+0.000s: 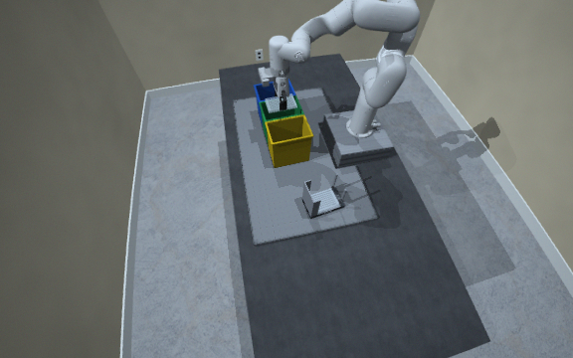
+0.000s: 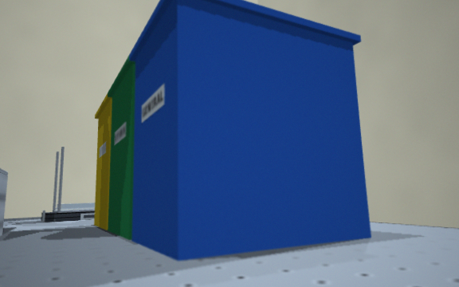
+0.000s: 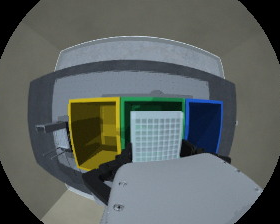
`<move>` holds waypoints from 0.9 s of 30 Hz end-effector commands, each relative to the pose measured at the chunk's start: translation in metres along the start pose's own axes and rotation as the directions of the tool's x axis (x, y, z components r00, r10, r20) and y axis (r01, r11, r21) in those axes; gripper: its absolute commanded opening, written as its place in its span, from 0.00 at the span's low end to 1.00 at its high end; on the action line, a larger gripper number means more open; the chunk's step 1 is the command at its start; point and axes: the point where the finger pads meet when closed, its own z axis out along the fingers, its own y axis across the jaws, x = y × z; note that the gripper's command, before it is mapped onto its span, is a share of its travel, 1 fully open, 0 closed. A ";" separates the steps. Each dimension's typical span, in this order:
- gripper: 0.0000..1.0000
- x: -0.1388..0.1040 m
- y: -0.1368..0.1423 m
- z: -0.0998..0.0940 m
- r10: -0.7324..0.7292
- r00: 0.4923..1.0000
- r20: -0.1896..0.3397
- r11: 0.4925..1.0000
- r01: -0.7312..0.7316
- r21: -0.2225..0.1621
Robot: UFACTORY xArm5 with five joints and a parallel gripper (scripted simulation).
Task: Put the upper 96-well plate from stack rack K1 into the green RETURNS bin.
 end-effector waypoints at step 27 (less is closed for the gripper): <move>0.00 0.001 0.000 0.002 0.000 1.000 -0.003 1.000 0.000 -0.001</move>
